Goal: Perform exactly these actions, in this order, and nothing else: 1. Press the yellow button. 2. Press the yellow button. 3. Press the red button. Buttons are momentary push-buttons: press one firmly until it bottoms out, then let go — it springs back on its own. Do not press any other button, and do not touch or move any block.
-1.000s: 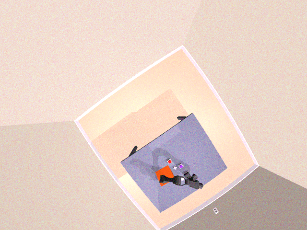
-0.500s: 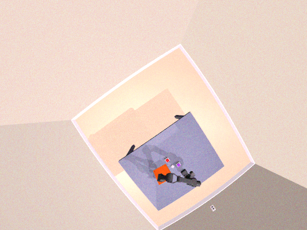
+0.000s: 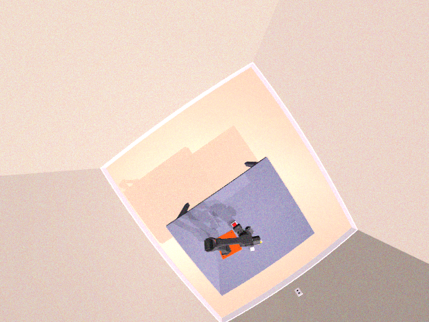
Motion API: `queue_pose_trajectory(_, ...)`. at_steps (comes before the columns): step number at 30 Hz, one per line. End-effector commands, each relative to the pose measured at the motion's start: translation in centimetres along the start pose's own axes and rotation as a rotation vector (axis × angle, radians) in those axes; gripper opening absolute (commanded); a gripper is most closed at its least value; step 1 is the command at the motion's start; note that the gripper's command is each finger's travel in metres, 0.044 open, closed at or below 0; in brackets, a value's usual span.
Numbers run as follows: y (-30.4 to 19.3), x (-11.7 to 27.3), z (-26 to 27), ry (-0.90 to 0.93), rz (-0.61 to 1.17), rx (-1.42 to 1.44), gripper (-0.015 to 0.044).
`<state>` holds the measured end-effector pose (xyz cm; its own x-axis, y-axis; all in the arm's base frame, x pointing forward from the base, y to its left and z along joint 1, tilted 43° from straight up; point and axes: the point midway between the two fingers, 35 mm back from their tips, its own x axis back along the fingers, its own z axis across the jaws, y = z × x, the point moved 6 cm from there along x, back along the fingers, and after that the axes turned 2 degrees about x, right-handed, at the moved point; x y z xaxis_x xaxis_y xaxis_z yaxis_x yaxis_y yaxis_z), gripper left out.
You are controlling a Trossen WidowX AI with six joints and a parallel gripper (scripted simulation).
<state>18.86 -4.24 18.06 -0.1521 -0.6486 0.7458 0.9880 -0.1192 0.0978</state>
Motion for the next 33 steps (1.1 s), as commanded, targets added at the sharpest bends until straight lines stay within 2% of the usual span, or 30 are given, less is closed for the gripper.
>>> queue_pose_trajectory(1, -2.4, -0.7, 2.3, 0.014, 0.002, -0.007, 0.002)
queue_pose_trajectory(5, -2.5, -0.9, 2.4, 0.014, 0.002, -0.007, 0.002)
queue_pose_trajectory(11, -2.5, -6.7, 2.5, 0.016, 0.0, -0.006, 0.002)
queue_pose_trajectory(33, -2.6, -9.7, 2.6, 0.018, 0.0, -0.005, 0.002)
